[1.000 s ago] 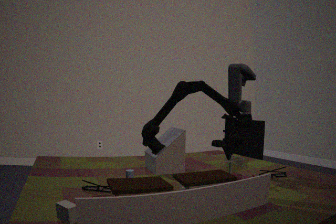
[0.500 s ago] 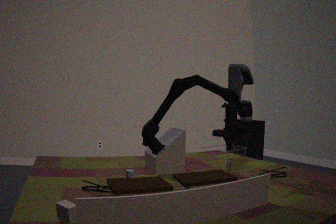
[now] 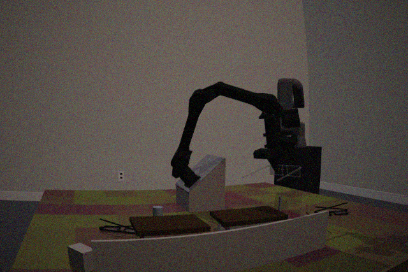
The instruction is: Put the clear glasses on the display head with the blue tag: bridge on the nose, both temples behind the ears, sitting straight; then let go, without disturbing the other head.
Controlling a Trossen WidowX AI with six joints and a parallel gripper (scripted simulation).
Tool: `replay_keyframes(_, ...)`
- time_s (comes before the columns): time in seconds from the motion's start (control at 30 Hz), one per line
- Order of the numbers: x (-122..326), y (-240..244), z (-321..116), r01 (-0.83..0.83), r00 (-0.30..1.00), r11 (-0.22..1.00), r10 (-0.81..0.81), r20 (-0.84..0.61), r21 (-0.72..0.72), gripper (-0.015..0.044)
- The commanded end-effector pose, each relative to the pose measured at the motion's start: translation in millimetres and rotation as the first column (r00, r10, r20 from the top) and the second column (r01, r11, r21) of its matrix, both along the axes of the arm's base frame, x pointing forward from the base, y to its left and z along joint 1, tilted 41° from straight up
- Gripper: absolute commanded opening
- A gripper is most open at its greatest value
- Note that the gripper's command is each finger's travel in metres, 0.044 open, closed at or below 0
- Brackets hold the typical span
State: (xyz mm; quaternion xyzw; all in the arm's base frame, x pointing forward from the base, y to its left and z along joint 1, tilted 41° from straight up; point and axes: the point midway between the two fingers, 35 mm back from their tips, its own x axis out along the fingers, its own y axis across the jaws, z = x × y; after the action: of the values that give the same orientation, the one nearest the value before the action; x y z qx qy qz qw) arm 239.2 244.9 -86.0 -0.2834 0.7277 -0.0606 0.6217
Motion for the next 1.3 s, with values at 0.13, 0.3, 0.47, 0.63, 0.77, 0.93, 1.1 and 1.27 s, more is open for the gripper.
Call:
replay_keyframes(0.13,19,-15,36,-0.08,0.995,0.993,0.084,-0.048,0.083,0.0)
replay_keyframes(0.3,31,-29,59,-0.138,0.987,0.981,0.149,-0.067,0.139,0.0)
replay_keyframes(0.47,40,-43,81,-0.199,0.974,0.961,0.216,-0.074,0.191,0.0)
replay_keyframes(0.63,48,-59,103,-0.261,0.956,0.935,0.285,-0.07,0.239,0.0)
replay_keyframes(0.77,52,-73,120,-0.313,0.938,0.91,0.341,-0.061,0.273,0.0)
replay_keyframes(0.93,56,-91,140,-0.378,0.912,0.873,0.409,-0.042,0.308,0.0)
replay_keyframes(1.1,58,-109,159,-0.444,0.879,0.832,0.476,-0.016,0.334,0.0)
replay_keyframes(1.27,57,-128,177,-0.511,0.841,0.785,0.54,0.014,0.35,0.0)
